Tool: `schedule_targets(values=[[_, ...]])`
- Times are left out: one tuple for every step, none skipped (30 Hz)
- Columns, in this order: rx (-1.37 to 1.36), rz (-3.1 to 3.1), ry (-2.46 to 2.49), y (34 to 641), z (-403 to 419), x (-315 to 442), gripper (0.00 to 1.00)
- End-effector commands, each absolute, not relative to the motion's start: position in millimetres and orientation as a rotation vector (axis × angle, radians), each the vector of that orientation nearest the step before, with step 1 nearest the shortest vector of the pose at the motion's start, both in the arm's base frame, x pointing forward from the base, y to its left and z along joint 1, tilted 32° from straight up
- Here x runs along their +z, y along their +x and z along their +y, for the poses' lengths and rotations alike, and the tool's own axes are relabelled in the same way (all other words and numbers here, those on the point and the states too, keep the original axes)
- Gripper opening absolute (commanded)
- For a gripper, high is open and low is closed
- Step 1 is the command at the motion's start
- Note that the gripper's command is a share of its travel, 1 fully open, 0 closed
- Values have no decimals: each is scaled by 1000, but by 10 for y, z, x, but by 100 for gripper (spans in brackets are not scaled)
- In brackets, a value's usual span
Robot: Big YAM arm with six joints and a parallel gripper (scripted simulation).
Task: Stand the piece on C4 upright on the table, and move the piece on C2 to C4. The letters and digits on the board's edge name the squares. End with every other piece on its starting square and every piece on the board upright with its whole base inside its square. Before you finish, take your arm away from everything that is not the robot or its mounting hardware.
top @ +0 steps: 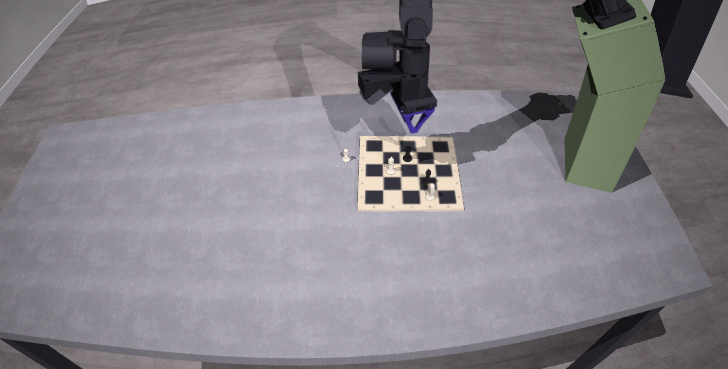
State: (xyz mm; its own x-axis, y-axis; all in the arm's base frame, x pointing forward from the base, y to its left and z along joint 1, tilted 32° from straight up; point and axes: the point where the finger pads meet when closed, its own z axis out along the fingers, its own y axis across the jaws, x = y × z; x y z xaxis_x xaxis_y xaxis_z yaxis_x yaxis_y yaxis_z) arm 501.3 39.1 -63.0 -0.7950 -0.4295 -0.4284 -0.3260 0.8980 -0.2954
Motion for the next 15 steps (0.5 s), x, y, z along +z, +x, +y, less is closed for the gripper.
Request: schedule_targets(values=[[-278, 2505, -560, 5133, 476, -421, 36], [-278, 2505, -560, 5133, 476, -421, 36], [-278, 2505, -560, 5133, 476, -421, 36], [-278, 2505, -559, 5133, 476, -421, 36], [-278, 2505, -559, 5134, 476, -420, 36], [-278, 2504, -559, 5136, 476, -420, 36], [-279, 2504, -559, 5139, 476, -419, 36], [-279, 2502, -559, 5143, 475, -417, 36], [-279, 2500, -558, 5150, 474, -415, 36], [-279, 2503, -558, 5150, 471, -430, 36], [-279, 2508, -560, 5145, 467, -460, 36], [-279, 2508, -560, 5145, 467, -460, 36], [-279, 2508, -560, 5145, 467, -460, 36], [-279, 2515, -560, 5139, 461, -498, 36], [-279, 2524, -563, 5125, 454, -548, 36]])
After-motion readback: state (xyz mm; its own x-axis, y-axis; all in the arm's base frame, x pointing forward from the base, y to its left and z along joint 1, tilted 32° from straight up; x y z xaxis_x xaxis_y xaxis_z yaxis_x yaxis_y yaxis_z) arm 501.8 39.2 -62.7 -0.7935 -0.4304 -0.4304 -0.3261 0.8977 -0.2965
